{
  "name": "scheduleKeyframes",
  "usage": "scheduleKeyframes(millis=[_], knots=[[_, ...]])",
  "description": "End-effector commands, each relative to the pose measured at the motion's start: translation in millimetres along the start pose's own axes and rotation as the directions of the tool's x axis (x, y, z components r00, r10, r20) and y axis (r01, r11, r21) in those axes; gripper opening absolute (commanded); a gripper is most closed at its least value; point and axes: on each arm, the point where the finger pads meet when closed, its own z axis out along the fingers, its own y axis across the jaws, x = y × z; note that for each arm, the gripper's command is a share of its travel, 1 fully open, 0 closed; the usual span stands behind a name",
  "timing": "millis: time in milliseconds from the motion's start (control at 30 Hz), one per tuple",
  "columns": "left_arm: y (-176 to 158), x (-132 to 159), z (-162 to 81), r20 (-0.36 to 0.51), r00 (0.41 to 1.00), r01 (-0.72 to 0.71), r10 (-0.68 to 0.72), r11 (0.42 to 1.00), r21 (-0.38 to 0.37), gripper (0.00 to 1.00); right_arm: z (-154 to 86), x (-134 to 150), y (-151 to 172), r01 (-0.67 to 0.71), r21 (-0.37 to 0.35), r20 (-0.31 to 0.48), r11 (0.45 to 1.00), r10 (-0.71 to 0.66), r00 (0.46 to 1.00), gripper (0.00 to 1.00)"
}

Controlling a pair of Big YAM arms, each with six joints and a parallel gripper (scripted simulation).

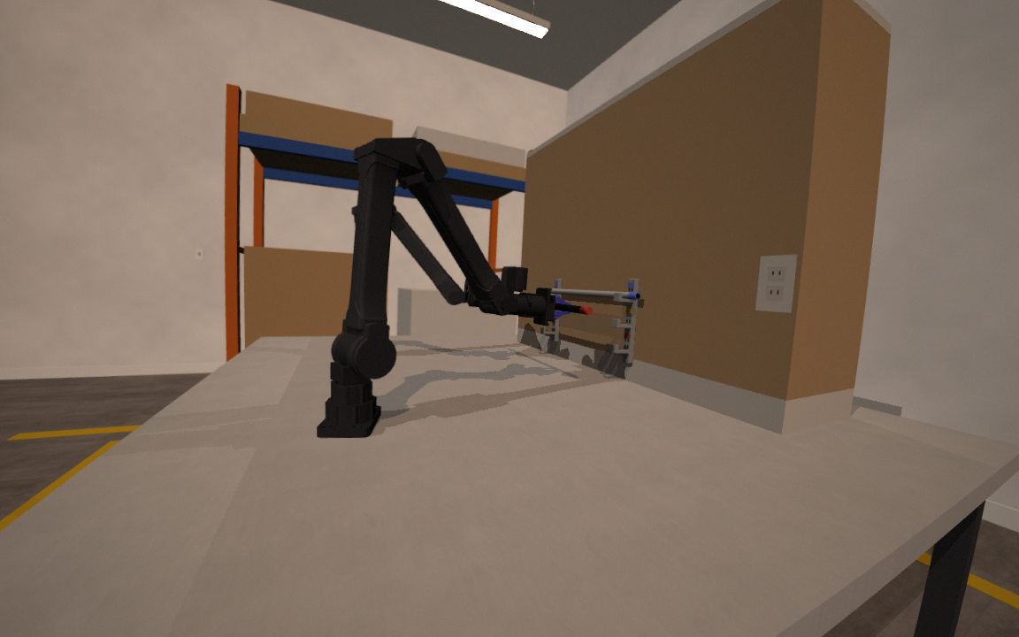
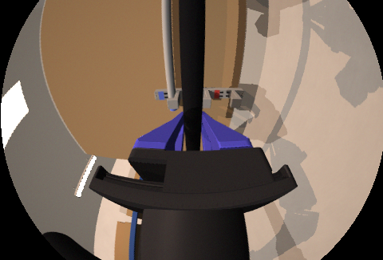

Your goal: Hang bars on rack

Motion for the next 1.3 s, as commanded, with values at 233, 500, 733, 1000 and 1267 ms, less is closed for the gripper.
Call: scheduleKeyframes(millis=[233, 500, 733, 1000, 1267], knots=[[42.1, 3.1, -17.2, -0.011, 0.999, 0.041, -0.042, 0.995, -0.094, 0.0, -19.6, 2.4, -40.7, -0.044, 0.095, -0.008, 0.994, 0.045, 0.999, 0.0], [40.6, 3.1, -27.1, -0.011, 0.999, 0.041, -0.042, 0.995, -0.094, 0.0, -29.6, 2.5, -39.1, -0.044, 0.095, -0.008, 0.994, 0.045, 0.999, 0.0], [38.8, 3.0, -38.7, -0.011, 0.999, 0.041, -0.042, 0.995, -0.094, 0.0, -41.2, 2.5, -37.3, -0.044, 0.095, -0.008, 0.994, 0.045, 0.999, 0.0], [37.3, 2.9, -48.7, -0.011, 0.999, 0.041, -0.042, 0.995, -0.094, 0.0, -51.1, 2.6, -35.7, -0.044, 0.095, -0.008, 0.994, 0.045, 0.999, 0.0], [35.2, 2.8, -61.9, -0.011, 0.999, 0.041, -0.042, 0.995, -0.094, 0.0, -64.4, 2.6, -33.5, -0.044, 0.095, -0.008, 0.994, 0.045, 0.999, 0.0]])
